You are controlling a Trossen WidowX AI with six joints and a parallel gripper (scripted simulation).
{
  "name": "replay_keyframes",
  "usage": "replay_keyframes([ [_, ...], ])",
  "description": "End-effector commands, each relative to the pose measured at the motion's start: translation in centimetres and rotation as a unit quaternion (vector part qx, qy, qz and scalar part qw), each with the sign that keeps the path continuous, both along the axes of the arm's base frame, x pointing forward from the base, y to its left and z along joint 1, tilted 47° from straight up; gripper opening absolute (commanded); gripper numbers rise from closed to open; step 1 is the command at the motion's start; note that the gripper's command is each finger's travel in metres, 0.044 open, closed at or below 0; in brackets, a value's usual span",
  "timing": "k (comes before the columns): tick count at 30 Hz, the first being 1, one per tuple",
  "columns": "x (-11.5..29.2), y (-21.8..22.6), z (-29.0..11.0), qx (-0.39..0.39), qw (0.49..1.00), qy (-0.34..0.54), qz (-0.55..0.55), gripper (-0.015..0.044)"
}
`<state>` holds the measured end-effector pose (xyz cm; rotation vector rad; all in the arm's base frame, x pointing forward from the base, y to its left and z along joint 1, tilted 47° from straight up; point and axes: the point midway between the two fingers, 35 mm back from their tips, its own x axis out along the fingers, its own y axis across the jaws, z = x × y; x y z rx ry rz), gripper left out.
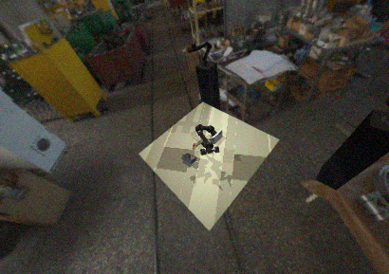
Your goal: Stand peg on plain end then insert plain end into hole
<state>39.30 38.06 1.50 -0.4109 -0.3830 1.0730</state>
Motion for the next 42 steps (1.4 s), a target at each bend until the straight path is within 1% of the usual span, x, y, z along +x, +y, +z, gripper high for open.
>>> replay_keyframes([
  [1, 0.1, 0.0, 0.0, -0.001, 1.0, 0.001, -0.001, 0.0426],
  [2, 0.3, -0.1, 0.0, -0.003, 1.0, 0.006, -0.006, 0.044],
  [12, 5.3, -3.1, -1.0, -0.062, 0.987, 0.104, -0.109, 0.044],
  [23, 9.1, -8.5, -1.1, -0.138, 0.945, 0.193, -0.226, 0.044],
  [32, 10.0, -14.0, -1.4, -0.204, 0.888, 0.267, -0.315, 0.044],
  [42, 9.0, -20.8, -1.1, -0.273, 0.803, 0.342, -0.405, 0.044],
])
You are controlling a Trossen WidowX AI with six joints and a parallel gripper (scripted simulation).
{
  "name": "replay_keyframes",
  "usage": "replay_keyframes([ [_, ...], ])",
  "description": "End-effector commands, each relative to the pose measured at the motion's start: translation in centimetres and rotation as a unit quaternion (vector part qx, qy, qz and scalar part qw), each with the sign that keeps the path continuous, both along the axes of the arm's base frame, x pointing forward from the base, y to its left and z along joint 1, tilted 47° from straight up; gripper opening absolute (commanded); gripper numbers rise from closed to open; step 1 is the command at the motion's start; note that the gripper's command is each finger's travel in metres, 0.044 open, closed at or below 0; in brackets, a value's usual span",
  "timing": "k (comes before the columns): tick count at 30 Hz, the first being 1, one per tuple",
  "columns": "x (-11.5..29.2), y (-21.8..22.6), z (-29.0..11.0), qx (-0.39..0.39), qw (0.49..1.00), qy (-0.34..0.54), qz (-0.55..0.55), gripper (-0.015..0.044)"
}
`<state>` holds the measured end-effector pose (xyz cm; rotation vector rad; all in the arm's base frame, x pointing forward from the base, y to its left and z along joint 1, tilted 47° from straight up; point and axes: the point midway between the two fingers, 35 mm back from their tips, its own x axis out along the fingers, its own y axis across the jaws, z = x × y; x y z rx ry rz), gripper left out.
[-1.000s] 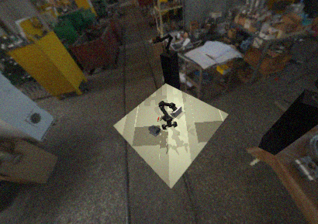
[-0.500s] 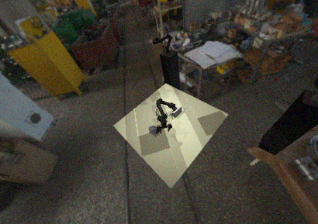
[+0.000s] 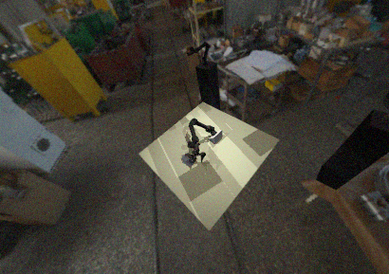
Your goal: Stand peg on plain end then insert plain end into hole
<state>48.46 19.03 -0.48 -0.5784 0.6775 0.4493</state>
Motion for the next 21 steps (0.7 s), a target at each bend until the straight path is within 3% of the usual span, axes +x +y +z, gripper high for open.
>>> replay_keyframes([
  [1, -0.4, -2.5, 1.0, -0.027, 0.998, 0.027, -0.042, 0.044],
  [21, -9.2, -17.4, 5.4, -0.218, 0.925, 0.201, -0.237, 0.044],
])
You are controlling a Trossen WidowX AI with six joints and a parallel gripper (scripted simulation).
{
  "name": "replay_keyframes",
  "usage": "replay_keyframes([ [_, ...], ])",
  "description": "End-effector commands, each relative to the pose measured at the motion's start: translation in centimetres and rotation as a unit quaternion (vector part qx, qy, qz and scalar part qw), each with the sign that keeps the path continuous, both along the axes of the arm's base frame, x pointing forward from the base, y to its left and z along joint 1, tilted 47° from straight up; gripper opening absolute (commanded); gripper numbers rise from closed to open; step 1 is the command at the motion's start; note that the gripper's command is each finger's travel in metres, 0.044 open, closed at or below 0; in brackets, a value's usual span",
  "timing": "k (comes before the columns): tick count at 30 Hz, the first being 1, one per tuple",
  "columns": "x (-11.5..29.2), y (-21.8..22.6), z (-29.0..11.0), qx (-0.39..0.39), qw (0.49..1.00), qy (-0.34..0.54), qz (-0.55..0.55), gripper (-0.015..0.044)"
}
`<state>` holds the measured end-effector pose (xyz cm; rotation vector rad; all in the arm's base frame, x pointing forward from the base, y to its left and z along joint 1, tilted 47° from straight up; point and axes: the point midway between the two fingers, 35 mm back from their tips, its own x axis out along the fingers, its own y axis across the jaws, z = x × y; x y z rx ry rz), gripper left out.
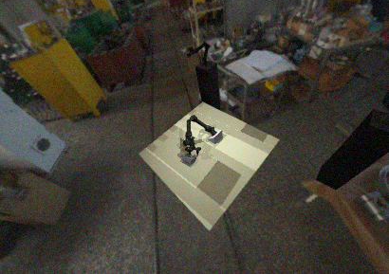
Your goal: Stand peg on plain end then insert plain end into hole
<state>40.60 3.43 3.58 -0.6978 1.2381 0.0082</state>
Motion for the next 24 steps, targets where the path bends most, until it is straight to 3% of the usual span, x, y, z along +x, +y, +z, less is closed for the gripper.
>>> replay_keyframes([
  [1, -1.9, -2.5, 1.7, -0.039, 0.998, 0.029, -0.031, 0.044],
  [15, -10.3, -10.8, 8.2, -0.196, 0.96, 0.167, -0.109, 0.044],
  [24, -10.7, -11.4, 8.3, -0.203, 0.957, 0.173, -0.111, 0.044],
])
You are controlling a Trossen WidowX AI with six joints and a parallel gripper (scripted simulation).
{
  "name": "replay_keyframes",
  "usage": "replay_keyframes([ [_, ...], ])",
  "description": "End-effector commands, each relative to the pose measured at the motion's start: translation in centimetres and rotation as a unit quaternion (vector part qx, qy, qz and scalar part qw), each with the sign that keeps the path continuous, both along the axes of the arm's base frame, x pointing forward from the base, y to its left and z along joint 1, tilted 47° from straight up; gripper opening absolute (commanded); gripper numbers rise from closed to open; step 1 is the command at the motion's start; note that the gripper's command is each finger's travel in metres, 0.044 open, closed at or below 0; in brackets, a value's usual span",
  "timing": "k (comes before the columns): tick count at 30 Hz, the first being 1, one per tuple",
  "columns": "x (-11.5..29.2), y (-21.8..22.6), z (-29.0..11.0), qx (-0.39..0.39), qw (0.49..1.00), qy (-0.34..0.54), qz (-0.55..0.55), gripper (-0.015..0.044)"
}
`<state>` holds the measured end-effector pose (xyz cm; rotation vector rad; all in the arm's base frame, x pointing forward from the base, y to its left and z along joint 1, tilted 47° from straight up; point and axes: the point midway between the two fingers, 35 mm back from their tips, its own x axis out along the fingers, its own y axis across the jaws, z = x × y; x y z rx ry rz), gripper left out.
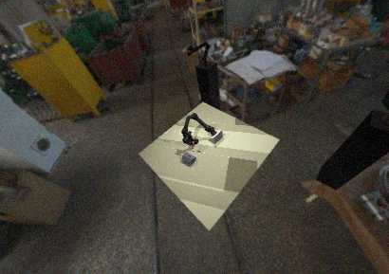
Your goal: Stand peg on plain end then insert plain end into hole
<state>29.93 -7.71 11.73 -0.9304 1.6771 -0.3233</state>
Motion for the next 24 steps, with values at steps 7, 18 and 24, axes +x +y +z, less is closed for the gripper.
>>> replay_keyframes([
  [7, 0.1, -1.1, -0.7, -0.002, 1.0, -0.001, -0.001, 0.044],
  [18, 0.0, -2.4, -1.9, -0.002, 1.0, -0.002, -0.001, 0.044],
  [24, 0.0, -3.1, -2.6, -0.002, 1.0, -0.002, -0.001, 0.044],
])
